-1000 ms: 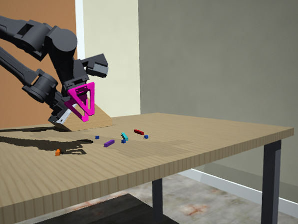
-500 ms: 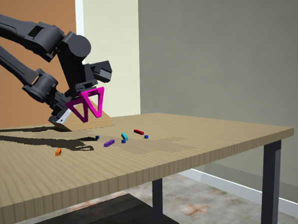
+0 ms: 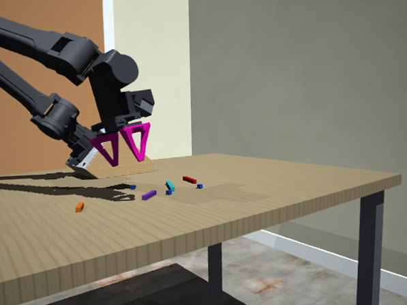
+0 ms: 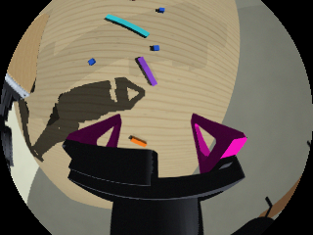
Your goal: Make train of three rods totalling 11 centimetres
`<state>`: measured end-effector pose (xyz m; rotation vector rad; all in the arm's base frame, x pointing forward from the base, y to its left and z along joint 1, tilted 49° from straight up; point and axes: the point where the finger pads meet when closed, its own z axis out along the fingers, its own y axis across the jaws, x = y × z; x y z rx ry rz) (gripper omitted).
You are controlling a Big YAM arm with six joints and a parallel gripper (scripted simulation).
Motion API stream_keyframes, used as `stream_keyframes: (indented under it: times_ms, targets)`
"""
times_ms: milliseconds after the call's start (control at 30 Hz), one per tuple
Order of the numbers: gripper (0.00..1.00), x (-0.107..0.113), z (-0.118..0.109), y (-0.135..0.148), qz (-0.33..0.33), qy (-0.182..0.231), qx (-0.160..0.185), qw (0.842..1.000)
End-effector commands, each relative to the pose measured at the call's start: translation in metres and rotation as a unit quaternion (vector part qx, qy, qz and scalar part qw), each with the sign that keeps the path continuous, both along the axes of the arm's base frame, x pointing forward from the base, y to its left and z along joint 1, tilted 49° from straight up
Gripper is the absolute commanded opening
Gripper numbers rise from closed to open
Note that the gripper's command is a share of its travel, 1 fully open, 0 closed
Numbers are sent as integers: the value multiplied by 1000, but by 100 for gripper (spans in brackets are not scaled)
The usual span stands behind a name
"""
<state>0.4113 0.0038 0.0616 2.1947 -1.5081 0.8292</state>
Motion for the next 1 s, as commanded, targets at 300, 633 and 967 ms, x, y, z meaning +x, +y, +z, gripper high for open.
stream_keyframes:
  times_ms: [300, 633, 967]
  targets:
    - [100, -27, -15, 7, 60, 85, -51, 993]
    - [100, -14, -5, 4, 49, 65, -45, 996]
    - [100, -29, -13, 0, 78, 122, -80, 986]
